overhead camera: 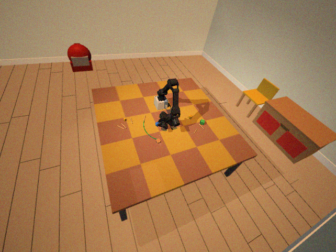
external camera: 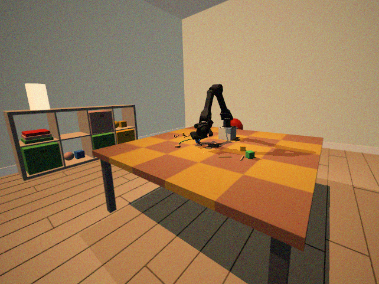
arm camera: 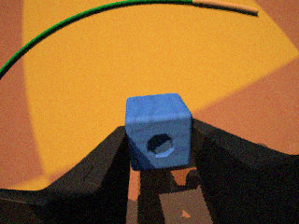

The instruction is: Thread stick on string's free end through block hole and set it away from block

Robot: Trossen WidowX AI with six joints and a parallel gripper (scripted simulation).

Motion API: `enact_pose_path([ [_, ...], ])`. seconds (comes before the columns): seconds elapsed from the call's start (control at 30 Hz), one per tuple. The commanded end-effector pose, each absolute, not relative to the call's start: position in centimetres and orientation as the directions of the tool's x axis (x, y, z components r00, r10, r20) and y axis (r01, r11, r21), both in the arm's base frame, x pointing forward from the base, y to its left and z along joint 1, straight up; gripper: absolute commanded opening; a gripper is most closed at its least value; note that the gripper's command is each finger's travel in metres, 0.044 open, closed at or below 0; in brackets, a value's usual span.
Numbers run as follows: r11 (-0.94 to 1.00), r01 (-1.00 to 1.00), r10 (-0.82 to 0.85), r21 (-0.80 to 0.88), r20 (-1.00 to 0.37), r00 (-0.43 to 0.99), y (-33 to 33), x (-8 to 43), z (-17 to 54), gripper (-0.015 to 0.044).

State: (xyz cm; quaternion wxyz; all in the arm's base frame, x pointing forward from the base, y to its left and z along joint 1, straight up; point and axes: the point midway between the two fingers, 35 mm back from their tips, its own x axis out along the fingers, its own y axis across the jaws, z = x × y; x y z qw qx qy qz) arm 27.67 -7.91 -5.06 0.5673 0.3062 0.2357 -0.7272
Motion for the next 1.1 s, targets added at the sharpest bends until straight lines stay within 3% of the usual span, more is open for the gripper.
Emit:
enact_pose_path([
  [0.0, -0.246, 0.969, -0.719, 0.004, -0.671, -0.18, -7.6, 27.8, -5.3, 0.0],
  [0.2, -0.24, 0.971, -0.771, 0.009, -0.609, -0.185, -7.2, 27.9, -5.5, 0.0],
  [0.5, -0.244, 0.97, -0.745, 0.006, -0.641, -0.184, -7.3, 27.8, -5.1, 0.0235],
  [0.67, -0.245, 0.969, -0.746, 0.008, -0.64, -0.183, -3.8, 28.7, -0.3, 0.0235],
  [1.07, -0.245, 0.969, -0.746, 0.009, -0.64, -0.183, -3.7, 28.7, -0.1, 0.0235],
])
